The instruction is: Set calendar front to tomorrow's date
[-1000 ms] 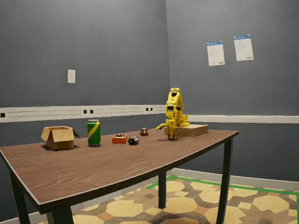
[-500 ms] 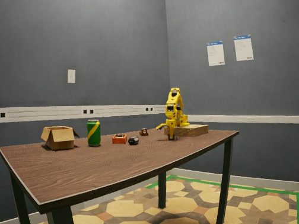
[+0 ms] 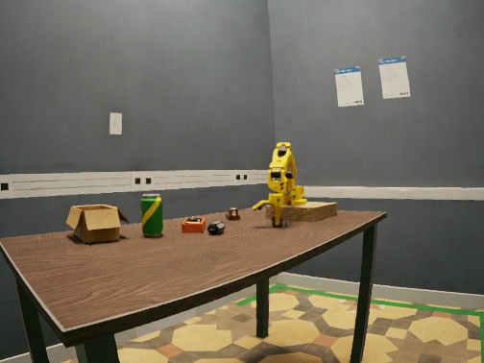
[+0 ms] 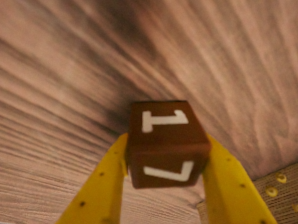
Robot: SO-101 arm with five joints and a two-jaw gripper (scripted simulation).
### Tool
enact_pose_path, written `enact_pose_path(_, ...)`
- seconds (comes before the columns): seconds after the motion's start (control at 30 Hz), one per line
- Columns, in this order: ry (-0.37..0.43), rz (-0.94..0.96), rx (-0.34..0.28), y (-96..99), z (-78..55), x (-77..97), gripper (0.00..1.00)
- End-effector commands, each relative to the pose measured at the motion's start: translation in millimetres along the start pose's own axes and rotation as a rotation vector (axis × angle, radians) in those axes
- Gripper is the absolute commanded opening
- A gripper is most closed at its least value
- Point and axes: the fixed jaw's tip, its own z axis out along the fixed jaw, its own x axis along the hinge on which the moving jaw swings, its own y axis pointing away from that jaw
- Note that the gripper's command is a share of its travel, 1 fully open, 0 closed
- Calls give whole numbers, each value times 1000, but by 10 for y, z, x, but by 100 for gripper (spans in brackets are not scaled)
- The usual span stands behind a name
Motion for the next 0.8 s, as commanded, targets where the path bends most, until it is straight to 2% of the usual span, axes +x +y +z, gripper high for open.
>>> enact_pose_path(0.0, 0, 16, -2, -9, -49, -5, 0)
enact_pose_path(0.27, 0, 11, -2, 17, -255, -5, 0)
enact_pose_path(0.33, 0, 11, -2, 17, -255, -5, 0)
enact_pose_path(0.57, 0, 7, -2, 21, -448, 4, 0)
enact_pose_path(0.77, 0, 5, -2, 18, -510, 8, 0)
